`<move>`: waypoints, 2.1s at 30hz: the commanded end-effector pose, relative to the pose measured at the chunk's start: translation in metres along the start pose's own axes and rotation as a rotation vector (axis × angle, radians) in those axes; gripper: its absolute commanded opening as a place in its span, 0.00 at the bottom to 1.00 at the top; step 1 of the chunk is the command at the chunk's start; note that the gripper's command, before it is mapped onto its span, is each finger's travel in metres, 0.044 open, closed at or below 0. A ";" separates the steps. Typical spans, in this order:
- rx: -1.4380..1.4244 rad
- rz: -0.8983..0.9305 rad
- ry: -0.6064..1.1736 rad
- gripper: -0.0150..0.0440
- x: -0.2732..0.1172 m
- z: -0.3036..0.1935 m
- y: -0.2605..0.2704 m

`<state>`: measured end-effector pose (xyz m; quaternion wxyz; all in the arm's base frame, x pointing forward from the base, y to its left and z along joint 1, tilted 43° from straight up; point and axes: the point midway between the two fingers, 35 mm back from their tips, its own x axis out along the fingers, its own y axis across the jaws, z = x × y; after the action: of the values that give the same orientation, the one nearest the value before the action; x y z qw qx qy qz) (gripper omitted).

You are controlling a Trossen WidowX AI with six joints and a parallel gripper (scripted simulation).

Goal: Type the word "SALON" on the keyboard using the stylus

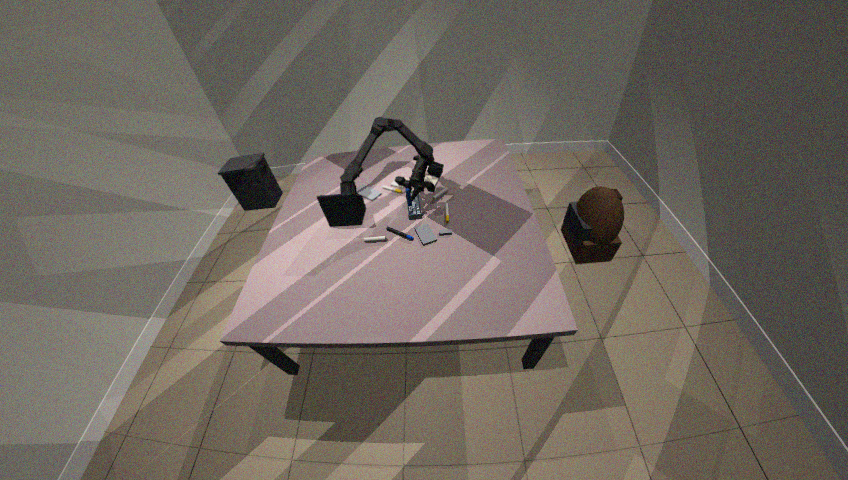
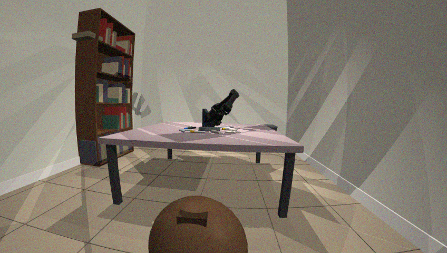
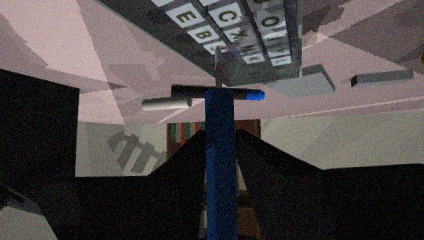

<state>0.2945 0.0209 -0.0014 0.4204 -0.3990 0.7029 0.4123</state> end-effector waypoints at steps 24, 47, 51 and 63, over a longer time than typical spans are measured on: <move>0.005 0.001 -0.002 0.39 -0.017 -0.029 0.000; 0.007 -0.004 -0.005 0.25 -0.070 -0.002 0.035; 0.007 -0.004 -0.005 0.25 -0.071 -0.001 0.036; 0.007 -0.003 -0.006 0.25 -0.060 0.016 0.037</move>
<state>0.2857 0.0594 0.0604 0.4228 -0.4007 0.7009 0.4116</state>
